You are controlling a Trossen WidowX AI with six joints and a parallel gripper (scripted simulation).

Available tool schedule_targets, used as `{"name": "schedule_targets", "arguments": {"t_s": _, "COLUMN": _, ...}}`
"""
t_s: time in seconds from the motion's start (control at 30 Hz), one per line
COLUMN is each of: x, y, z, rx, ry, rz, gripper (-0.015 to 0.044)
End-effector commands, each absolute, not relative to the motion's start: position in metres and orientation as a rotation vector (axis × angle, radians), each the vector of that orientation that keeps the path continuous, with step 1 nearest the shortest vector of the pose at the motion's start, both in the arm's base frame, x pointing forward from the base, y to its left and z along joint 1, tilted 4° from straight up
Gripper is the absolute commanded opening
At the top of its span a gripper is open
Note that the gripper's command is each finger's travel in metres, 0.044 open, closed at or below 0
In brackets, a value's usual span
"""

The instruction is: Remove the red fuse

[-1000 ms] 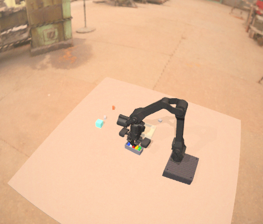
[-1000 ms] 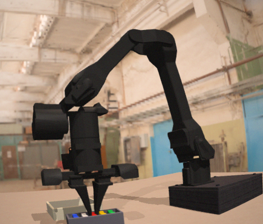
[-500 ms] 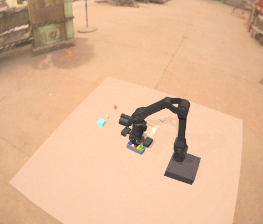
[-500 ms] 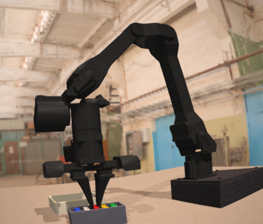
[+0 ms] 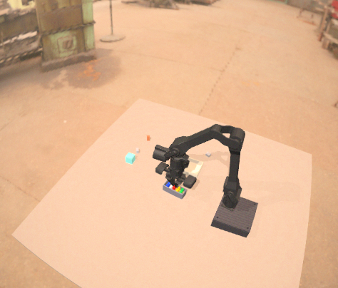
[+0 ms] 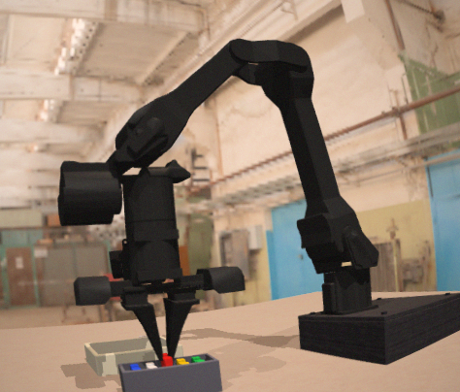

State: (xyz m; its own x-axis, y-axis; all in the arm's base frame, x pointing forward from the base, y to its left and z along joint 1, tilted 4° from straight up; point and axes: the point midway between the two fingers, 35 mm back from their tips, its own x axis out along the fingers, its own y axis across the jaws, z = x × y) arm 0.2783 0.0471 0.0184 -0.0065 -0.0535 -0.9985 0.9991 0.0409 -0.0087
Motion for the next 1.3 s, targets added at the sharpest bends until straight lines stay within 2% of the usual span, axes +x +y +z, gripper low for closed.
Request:
{"name": "schedule_targets", "arguments": {"t_s": 0.0, "x": 0.278, "y": 0.048, "z": 0.021, "rx": 1.138, "ry": 1.194, "rz": -1.207, "gripper": 0.0}}
{"name": "schedule_targets", "arguments": {"t_s": 1.27, "x": 0.278, "y": 0.049, "z": 0.04, "rx": 1.137, "ry": 1.197, "rz": -1.207, "gripper": 0.0}}
